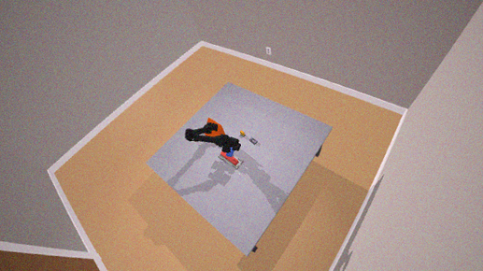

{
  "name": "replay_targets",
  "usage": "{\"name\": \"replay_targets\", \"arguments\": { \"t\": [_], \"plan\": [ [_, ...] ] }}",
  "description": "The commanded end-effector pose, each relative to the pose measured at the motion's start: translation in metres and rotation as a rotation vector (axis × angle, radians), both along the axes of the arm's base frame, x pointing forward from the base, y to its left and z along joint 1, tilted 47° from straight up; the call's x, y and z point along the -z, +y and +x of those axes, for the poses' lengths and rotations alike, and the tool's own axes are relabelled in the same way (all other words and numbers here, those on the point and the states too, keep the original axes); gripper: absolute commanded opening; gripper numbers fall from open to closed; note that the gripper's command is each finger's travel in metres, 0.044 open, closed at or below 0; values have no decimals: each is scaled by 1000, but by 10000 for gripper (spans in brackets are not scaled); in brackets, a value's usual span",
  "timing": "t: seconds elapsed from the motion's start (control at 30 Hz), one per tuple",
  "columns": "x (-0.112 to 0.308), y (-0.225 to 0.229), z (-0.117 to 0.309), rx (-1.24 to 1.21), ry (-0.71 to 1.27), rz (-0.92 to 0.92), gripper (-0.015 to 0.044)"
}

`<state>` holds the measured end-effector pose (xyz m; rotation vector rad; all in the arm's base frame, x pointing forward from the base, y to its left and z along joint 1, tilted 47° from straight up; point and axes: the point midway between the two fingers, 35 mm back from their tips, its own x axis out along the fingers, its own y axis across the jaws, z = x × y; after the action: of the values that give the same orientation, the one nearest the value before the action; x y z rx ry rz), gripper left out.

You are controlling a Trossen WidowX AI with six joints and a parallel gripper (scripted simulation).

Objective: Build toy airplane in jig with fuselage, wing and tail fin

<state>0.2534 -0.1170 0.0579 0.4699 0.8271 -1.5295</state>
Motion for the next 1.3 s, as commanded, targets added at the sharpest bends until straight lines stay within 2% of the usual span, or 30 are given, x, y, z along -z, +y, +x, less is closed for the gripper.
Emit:
{"name": "replay_targets", "arguments": {
  "t": [0.0, 0.57, 0.83, 1.27],
  "plan": [
    [-6, -8, -11, 58, -55, -23, 0],
    [-21, -32, -49, 256, -241, -101, 0],
    [-21, -32, -49, 256, -241, -101, 197],
    [-21, -32, -49, 256, -241, -101, 197]
  ]
}}
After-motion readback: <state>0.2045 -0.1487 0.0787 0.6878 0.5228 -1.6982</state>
